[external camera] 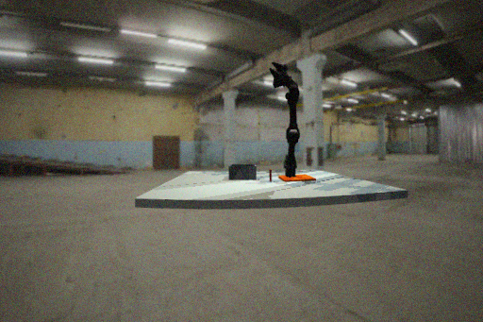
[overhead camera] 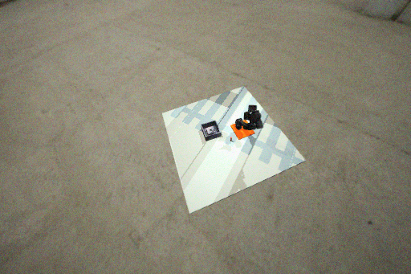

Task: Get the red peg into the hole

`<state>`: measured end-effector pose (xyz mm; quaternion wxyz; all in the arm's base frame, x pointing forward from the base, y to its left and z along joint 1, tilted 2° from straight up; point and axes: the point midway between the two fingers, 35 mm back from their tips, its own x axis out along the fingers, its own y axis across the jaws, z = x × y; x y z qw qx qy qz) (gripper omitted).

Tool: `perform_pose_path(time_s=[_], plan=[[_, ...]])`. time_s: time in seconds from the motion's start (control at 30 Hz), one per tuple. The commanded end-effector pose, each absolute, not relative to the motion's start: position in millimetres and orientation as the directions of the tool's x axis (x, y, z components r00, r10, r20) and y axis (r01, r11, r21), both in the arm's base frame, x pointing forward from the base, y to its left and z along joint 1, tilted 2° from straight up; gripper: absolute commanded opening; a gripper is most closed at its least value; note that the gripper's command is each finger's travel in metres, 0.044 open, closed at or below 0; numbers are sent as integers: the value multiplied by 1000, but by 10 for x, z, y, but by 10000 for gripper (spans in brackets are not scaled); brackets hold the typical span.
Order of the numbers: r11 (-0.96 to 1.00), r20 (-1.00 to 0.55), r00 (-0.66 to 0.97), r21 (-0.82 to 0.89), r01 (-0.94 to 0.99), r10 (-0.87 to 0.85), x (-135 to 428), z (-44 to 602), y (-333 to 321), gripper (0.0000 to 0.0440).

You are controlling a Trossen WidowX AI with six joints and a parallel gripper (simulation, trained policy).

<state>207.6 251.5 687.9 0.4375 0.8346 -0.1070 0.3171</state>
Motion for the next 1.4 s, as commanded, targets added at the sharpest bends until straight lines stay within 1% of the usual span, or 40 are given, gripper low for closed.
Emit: perform_pose_path(time_s=[0.0,0.03,0.37,0.7,1.03,1.37], plan=[[-609,641,763,640,-469,86,2031,6933,2436,422],[-628,659,749,613,-479,71,1981,6986,2351,439],[-803,775,625,316,-505,-88,1521,7330,1527,440],[-887,818,504,-16,-461,-277,1098,7447,652,440],[-868,787,394,-344,-358,-475,724,7346,-224,440],[-745,681,307,-631,-215,-665,449,7035,-1062,440]])
